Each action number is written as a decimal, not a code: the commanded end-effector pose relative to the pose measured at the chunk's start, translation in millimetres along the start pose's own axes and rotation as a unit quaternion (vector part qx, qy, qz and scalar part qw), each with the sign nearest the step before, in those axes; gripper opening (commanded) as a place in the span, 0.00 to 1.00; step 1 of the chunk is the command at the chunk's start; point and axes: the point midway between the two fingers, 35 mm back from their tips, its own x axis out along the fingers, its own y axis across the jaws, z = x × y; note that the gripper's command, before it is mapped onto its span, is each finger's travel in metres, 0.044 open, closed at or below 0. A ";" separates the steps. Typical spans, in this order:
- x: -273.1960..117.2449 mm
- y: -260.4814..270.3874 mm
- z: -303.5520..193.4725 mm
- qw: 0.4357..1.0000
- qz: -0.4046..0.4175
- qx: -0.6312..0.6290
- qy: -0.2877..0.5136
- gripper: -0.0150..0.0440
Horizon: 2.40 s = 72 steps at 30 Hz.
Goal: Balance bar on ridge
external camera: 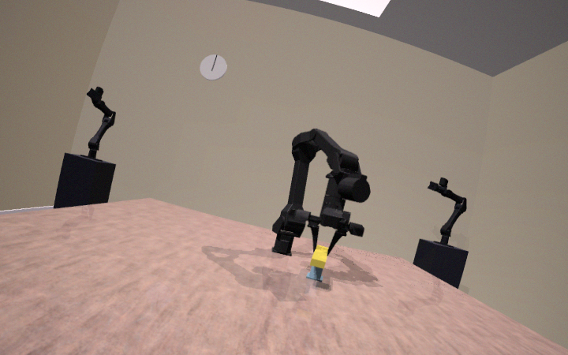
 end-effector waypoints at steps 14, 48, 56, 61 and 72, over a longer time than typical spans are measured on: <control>0.0 0.0 0.0 1.000 0.000 0.000 0.000 0.25; 0.0 0.0 0.0 1.000 0.000 0.000 0.000 0.54; 0.0 0.0 0.0 1.000 0.000 0.000 0.000 0.54; 0.0 0.0 0.0 1.000 0.000 0.000 0.000 0.54; 0.0 0.0 0.0 1.000 0.000 0.000 0.000 0.55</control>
